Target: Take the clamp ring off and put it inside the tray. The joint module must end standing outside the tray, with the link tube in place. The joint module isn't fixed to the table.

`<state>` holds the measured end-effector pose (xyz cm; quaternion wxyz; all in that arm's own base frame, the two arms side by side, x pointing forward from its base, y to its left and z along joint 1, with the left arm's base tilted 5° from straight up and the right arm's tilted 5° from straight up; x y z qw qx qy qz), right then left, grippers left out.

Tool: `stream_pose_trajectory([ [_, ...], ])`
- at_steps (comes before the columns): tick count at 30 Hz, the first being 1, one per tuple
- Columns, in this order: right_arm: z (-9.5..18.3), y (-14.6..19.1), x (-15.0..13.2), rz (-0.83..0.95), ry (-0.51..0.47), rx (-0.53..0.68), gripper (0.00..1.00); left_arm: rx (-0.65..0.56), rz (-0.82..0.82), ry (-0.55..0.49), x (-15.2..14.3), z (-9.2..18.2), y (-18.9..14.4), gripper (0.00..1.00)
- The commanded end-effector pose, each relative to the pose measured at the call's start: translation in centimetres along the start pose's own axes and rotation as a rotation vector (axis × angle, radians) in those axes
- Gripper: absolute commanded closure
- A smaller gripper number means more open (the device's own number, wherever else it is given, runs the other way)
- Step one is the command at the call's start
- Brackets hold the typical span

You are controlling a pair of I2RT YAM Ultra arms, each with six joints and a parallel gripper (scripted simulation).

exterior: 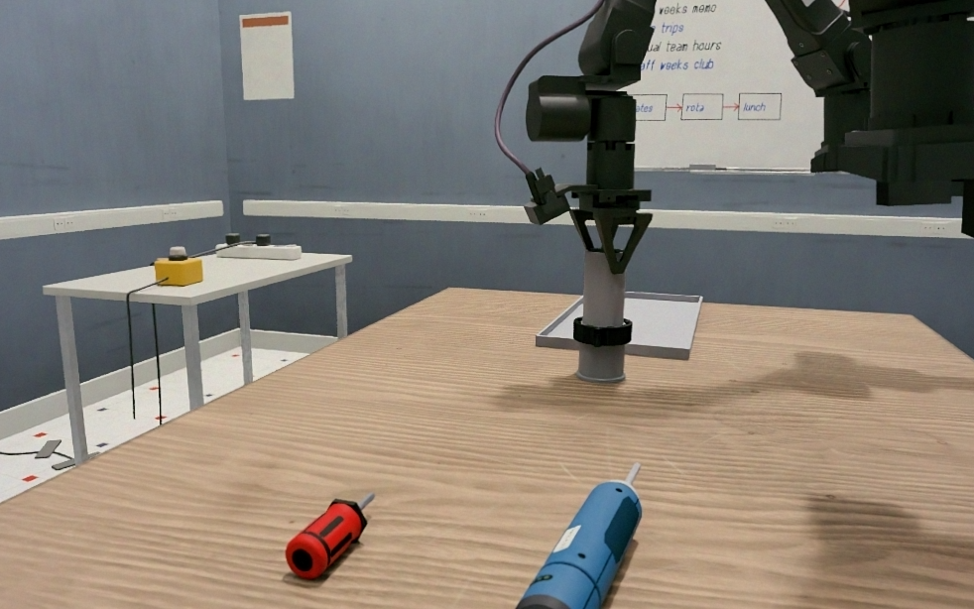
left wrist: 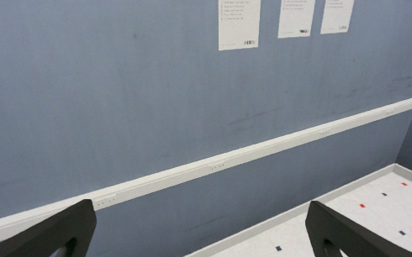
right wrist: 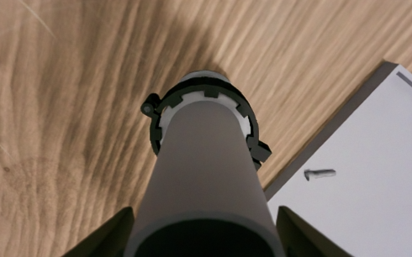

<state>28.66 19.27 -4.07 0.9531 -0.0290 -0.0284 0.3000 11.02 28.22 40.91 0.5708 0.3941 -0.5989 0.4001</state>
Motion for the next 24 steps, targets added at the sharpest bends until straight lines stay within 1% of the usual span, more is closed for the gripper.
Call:
stream_pose_trajectory([
  [1, 0.42, 0.03, 0.42, 0.004, -0.019, 0.000, 0.36, 0.014, 0.013, 0.004, 0.94, 0.31, 0.22, 0.00],
  [8, 0.42, 0.03, 0.42, 0.004, -0.019, 0.000, 0.36, 0.014, 0.013, 0.004, 0.94, 0.31, 0.22, 0.00],
  [9, 0.42, 0.03, 0.42, 0.004, -0.019, 0.000, 0.44, 0.014, 0.013, 0.004, 0.94, 0.31, 0.22, 0.00],
  [24, 0.42, 0.03, 0.42, 0.004, -0.019, 0.000, 0.44, 0.014, 0.013, 0.004, 0.94, 0.31, 0.22, 0.00],
])
Point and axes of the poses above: on each arm, the point where the finger pads meet when closed, its own z axis back along the fingers, its own y axis across the jaws, x = y × z, the point moved 8 cm from there along z, back along the fingers, and after that the axes turned 2 degrees about z, right-handed, at the moved point
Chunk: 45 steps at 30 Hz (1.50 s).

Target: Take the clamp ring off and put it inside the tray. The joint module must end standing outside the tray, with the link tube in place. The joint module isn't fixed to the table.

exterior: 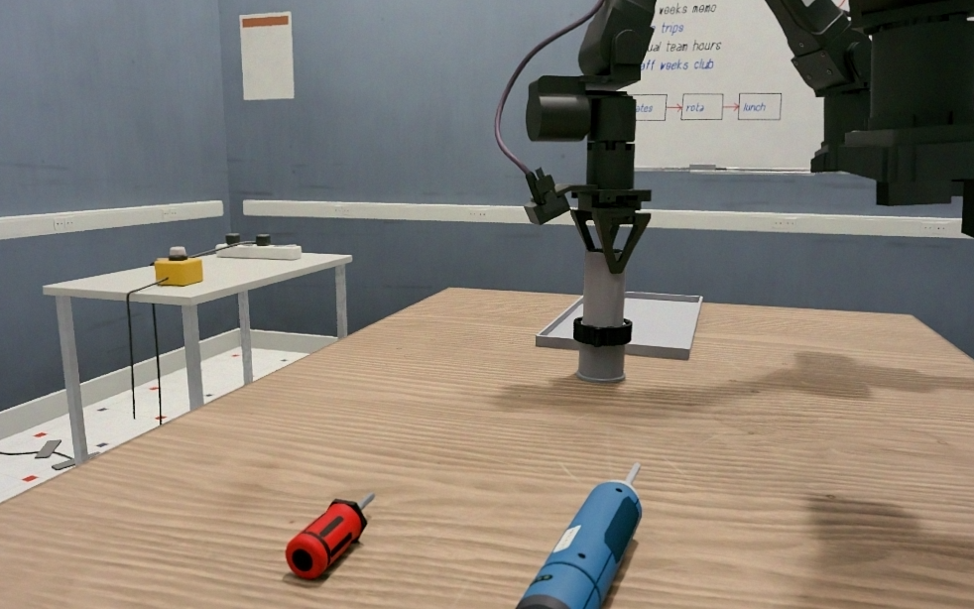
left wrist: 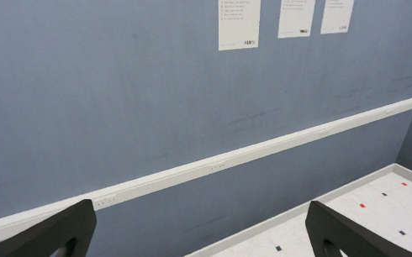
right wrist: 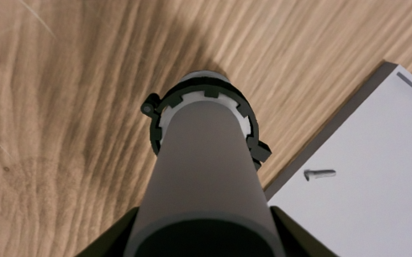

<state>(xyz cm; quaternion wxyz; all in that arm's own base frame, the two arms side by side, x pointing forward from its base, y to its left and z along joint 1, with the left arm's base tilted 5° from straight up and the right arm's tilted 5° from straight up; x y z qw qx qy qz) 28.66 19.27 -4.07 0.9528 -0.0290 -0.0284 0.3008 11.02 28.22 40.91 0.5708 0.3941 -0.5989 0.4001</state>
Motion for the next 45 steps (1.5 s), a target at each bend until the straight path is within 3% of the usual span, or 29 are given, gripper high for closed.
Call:
stream_pose_trajectory([
  [1, 0.42, 0.03, 0.42, 0.002, -0.019, 0.000, 0.44, 0.014, 0.013, 0.004, 0.94, 0.31, 0.22, 0.00],
  [45, 0.42, 0.03, 0.42, 0.002, -0.019, 0.000, 0.48, 0.014, 0.013, 0.004, 0.94, 0.31, 0.22, 0.00],
])
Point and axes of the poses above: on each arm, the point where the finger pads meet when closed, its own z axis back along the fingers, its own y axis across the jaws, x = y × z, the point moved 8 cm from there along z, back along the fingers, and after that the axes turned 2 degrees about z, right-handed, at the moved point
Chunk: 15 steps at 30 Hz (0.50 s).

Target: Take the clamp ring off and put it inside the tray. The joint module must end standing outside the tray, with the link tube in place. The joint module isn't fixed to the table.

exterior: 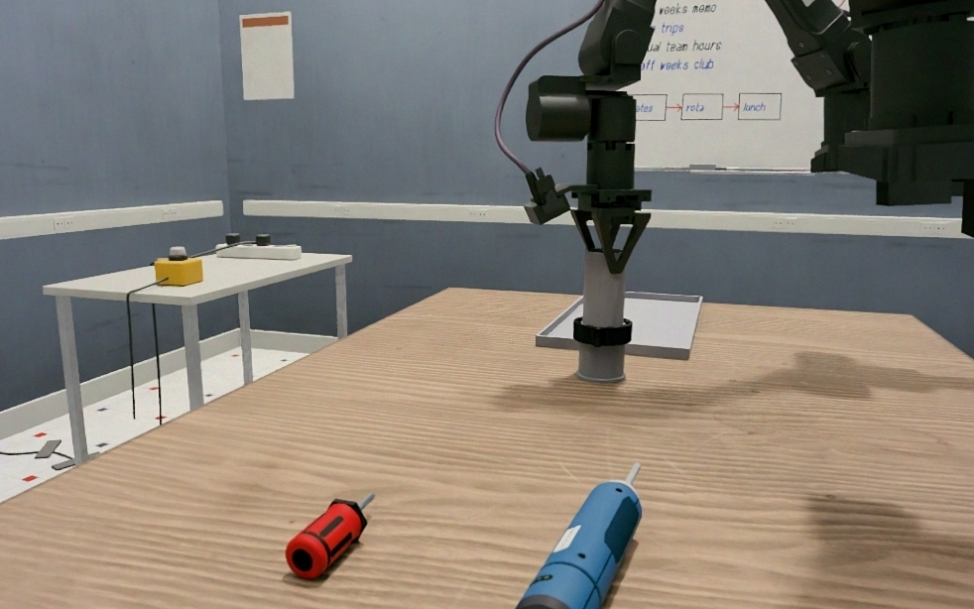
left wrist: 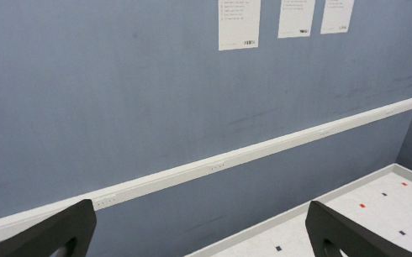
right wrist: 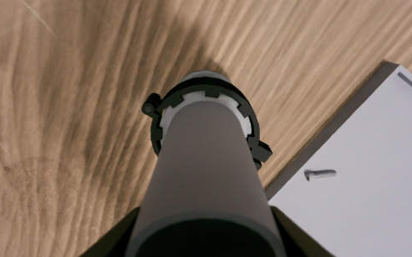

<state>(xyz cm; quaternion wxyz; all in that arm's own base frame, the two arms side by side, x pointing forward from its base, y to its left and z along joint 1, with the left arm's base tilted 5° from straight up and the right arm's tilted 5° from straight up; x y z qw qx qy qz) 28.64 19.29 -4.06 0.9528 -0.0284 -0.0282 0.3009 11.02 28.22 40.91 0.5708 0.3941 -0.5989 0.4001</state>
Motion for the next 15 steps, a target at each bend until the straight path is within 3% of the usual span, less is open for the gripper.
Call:
stream_pose_trajectory([
  [1, 0.41, 0.01, 0.42, 0.002, -0.019, -0.001, 0.48, 0.014, 0.013, 0.004, 0.94, 0.31, 0.22, 0.00],
  [15, 0.41, 0.01, 0.42, 0.002, -0.019, -0.001, 0.49, 0.014, 0.013, 0.004, 0.94, 0.31, 0.22, 0.00],
])
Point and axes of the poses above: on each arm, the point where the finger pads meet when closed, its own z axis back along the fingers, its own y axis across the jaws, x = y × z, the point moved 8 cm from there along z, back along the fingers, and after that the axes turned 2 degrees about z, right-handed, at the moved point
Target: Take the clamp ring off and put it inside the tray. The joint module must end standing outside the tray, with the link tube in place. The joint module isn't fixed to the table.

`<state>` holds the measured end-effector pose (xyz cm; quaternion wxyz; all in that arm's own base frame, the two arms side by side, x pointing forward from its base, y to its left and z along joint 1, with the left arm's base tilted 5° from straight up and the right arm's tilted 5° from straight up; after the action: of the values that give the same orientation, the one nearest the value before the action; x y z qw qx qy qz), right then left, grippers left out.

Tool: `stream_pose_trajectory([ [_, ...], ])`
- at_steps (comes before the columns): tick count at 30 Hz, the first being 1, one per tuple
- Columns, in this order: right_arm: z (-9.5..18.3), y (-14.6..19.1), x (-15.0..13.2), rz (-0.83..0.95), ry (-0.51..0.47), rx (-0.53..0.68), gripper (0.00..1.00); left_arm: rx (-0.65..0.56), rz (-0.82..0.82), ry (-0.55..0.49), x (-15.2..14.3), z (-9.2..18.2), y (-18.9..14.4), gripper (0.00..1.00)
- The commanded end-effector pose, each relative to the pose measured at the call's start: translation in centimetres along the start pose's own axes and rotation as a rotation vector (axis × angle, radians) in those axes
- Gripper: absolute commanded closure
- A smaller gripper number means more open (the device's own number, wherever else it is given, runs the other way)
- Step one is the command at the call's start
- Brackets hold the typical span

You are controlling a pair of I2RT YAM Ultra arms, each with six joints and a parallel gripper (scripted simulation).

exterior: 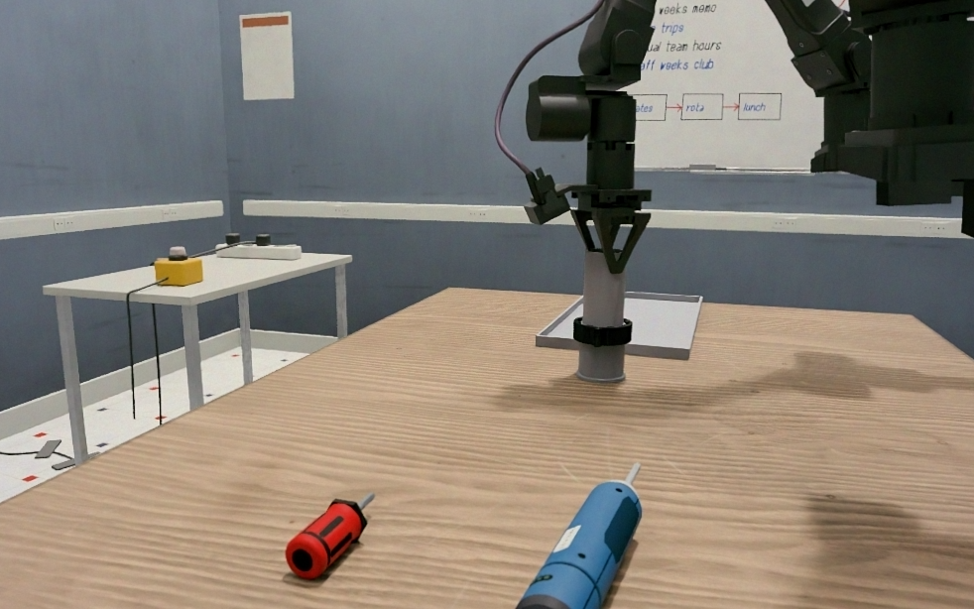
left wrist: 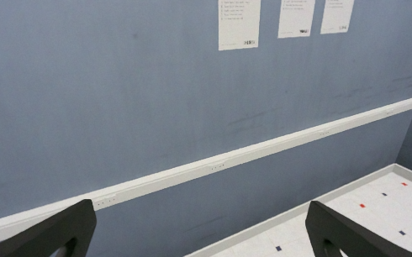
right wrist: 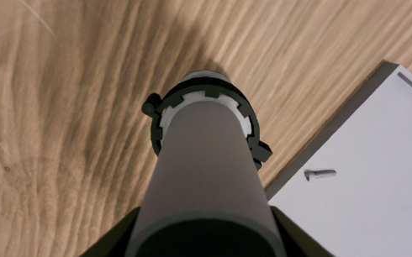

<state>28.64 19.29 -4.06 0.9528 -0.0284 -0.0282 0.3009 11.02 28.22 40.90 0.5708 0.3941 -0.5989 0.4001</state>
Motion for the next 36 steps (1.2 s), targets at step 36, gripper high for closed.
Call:
stream_pose_trajectory([
  [36, 0.41, 0.01, 0.42, 0.002, -0.019, -0.001, 0.52, 0.014, 0.013, 0.004, 0.94, 0.31, 0.22, 0.00],
])
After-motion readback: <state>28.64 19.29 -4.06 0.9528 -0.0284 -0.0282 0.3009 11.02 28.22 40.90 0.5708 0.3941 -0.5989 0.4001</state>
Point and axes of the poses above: on each arm, the point where the finger pads meet when closed, its own z axis back along the fingers, its own y axis across the jaws, x = y × z, the point moved 8 cm from there along z, back along the fingers, and after that the axes turned 2 degrees about z, right-handed, at the moved point
